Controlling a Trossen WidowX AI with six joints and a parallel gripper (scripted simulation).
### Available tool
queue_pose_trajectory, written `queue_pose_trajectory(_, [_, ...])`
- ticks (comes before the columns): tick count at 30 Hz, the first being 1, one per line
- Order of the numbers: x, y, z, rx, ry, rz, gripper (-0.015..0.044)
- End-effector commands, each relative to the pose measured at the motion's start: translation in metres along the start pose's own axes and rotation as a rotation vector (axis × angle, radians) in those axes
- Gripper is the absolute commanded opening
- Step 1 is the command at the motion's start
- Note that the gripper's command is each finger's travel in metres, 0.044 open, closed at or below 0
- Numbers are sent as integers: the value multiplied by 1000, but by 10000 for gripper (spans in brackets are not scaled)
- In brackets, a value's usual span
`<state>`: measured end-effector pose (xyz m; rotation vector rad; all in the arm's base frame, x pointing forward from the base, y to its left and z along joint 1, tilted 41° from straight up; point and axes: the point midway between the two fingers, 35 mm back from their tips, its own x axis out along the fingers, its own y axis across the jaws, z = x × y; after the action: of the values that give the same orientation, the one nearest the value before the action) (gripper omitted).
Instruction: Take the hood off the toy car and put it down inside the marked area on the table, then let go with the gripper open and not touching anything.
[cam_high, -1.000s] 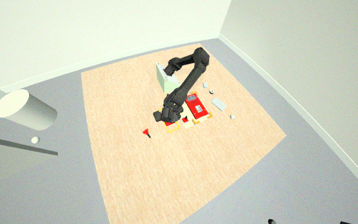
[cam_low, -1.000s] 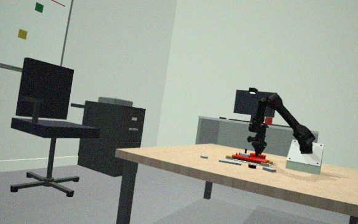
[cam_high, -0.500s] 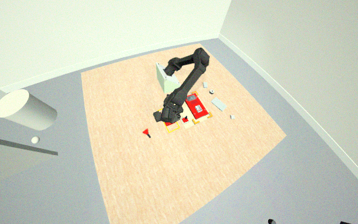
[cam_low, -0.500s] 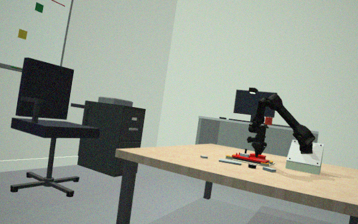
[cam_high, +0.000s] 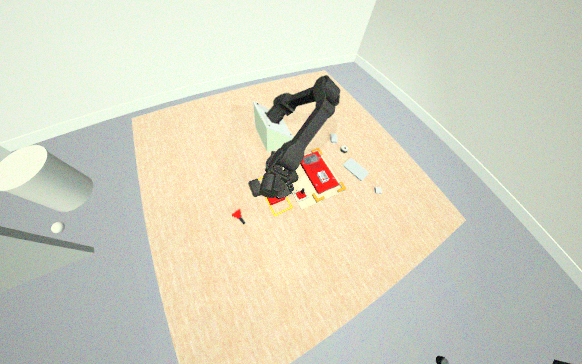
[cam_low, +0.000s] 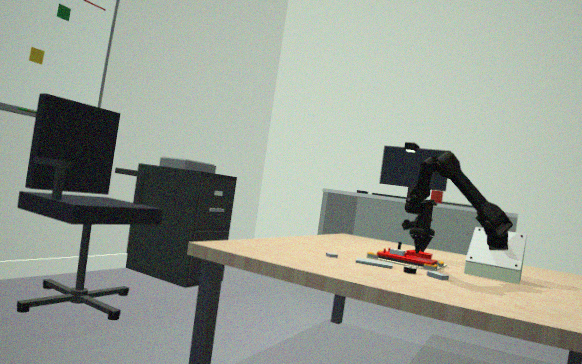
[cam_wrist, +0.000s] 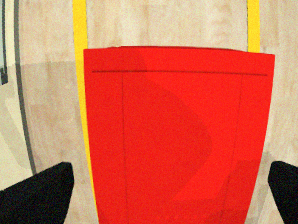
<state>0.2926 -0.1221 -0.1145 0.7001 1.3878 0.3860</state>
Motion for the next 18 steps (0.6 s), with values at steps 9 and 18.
queue_pose_trajectory(9, [-60, -1, 1, -6, -4, -8, 440])
queue_pose_trajectory(18, [-60, -1, 1, -6, -4, -8, 440])
